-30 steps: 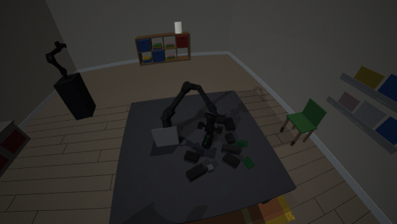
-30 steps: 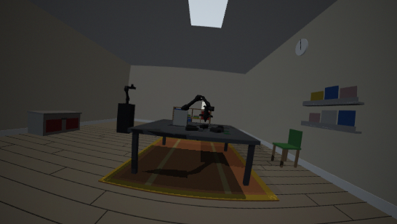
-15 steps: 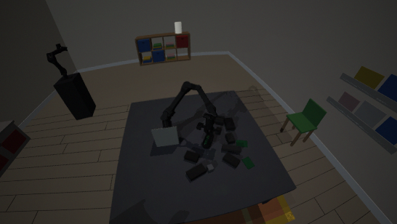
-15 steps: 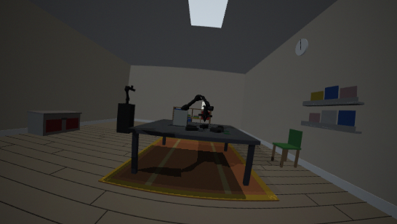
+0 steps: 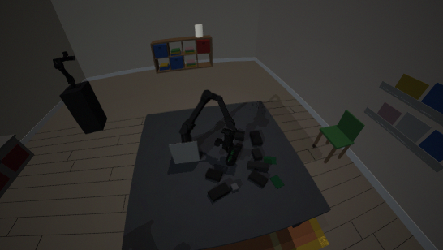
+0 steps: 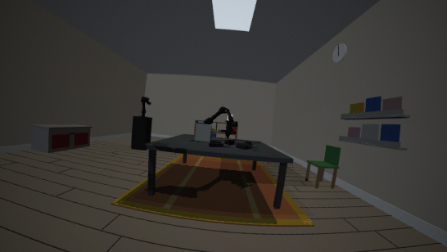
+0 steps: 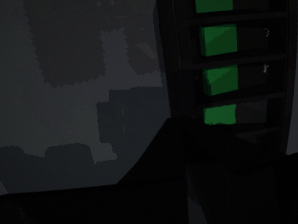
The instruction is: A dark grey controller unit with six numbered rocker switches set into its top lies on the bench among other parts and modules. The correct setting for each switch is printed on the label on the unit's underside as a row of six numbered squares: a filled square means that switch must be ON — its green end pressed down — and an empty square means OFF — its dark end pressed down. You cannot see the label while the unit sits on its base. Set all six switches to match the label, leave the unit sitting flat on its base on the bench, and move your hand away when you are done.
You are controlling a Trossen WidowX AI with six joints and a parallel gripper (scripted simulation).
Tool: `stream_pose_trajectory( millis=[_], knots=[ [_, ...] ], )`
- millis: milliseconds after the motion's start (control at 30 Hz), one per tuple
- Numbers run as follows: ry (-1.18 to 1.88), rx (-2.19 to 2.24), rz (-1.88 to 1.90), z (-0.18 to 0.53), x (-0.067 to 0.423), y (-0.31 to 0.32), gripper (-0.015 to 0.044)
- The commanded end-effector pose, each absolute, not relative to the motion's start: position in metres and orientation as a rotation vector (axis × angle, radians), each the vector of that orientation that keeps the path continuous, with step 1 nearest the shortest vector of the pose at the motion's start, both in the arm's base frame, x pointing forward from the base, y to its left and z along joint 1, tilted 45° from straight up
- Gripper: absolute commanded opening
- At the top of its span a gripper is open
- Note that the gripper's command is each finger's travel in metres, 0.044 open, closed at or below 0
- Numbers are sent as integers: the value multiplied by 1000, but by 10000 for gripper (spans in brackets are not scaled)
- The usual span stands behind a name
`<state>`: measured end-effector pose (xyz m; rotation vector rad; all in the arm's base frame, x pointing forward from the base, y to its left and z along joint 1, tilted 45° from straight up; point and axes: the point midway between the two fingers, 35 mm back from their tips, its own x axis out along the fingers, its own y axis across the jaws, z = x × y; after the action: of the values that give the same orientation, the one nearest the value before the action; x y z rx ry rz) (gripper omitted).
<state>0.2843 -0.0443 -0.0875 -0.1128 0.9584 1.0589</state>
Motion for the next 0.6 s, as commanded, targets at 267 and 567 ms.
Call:
stream_pose_trajectory(
  millis=[267,567],
  knots=[
    [960,-110,1060,-89,278,-36,0],
    [962,-111,1058,-71,275,-54,105]
  ],
)
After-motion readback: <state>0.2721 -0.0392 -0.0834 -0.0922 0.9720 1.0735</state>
